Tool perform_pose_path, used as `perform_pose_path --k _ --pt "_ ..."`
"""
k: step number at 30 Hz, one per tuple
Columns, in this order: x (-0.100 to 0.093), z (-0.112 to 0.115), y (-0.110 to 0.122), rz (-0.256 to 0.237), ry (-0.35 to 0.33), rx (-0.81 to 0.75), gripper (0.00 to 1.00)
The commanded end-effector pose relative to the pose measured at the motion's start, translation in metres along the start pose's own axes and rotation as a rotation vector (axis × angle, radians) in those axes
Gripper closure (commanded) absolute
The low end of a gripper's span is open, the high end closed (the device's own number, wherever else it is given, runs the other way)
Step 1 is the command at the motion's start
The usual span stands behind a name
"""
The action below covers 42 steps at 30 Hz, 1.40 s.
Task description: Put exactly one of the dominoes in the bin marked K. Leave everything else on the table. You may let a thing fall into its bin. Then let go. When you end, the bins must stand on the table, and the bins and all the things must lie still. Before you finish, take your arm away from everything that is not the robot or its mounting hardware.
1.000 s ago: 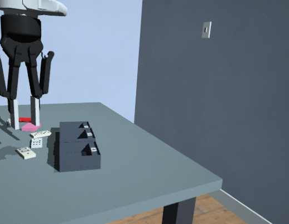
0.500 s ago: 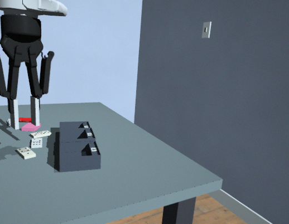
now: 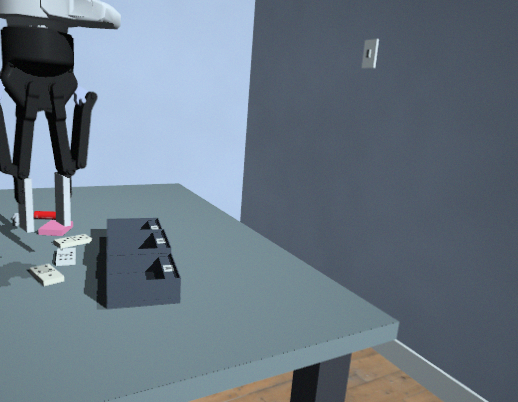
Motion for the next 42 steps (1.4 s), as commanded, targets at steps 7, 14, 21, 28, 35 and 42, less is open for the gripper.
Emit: perform_pose_path --k 7,14,21,28,35,42 --pt "0.000 0.011 0.018 0.000 0.000 -0.157 0.75" --pt "0.000 0.012 0.018 0.000 0.000 -0.157 0.75" --pt "0.000 0.012 0.018 0.000 0.000 -0.157 0.75" --pt "-0.019 0.005 -0.003 0.000 -0.013 0.099 0.75" --pt "-0.019 0.005 -0.003 -0.002 -0.021 0.210 0.75" --pt "-0.027 0.008 -0.005 -0.003 -0.032 0.320 0.75"
Point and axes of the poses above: the point where the finger pads meet when closed, its own x axis out along the fingers, its own y axis across the jaws, z = x × y, the point moved 7 cm from there along -x, back along the fingers, and after that the axes turned 6 degrees about -x, right-handed, at the moved point
